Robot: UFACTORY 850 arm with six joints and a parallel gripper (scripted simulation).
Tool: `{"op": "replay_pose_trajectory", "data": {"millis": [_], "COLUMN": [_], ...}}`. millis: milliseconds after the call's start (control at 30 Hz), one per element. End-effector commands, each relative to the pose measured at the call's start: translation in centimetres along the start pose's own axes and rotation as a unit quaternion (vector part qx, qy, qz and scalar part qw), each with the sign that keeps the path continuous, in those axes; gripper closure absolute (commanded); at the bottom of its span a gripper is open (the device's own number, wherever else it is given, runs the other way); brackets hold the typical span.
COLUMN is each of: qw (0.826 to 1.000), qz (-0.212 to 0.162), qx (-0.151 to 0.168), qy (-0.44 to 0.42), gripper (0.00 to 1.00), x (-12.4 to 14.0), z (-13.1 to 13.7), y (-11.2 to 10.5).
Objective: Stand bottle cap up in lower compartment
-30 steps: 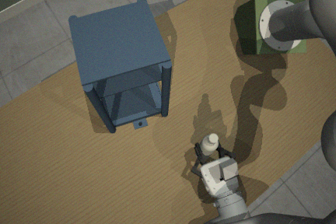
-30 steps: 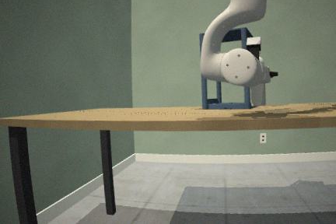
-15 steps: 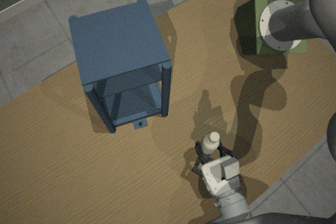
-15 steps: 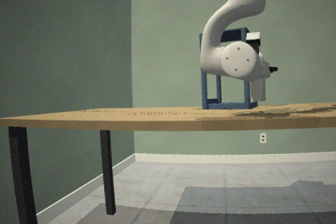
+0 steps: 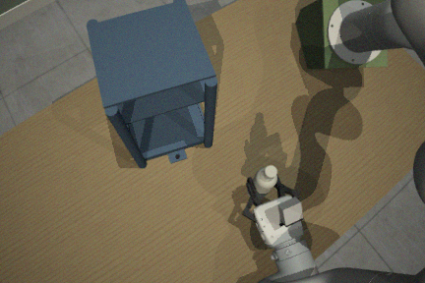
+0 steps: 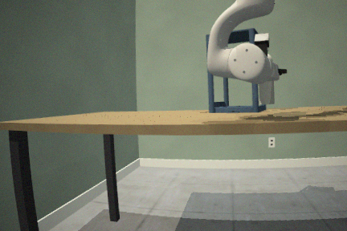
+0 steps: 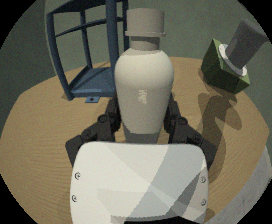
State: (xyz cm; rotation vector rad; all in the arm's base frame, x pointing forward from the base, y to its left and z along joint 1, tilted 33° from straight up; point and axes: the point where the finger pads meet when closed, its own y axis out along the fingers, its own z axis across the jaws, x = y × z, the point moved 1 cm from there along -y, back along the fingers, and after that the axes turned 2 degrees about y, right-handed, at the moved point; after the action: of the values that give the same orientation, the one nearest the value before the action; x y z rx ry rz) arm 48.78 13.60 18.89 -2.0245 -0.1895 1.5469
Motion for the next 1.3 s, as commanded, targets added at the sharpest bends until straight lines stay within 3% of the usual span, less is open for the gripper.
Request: {"op": "replay_pose_trajectory", "data": {"millis": [0,267,767,1267], "qw": [1.0,1.0,1.0,1.0], "qz": [0.0,0.0,0.0,0.0], "qx": [0.0,0.0,0.0,0.0], "qy": [0.001,0.001,0.001,0.001], "gripper": [1.0,1.0,1.0,1.0], "x": [0.0,0.0,0.0,0.0], "z": [0.0,0.0,0.0,0.0], "y": [0.3,1.4,5.7,8.7]}}
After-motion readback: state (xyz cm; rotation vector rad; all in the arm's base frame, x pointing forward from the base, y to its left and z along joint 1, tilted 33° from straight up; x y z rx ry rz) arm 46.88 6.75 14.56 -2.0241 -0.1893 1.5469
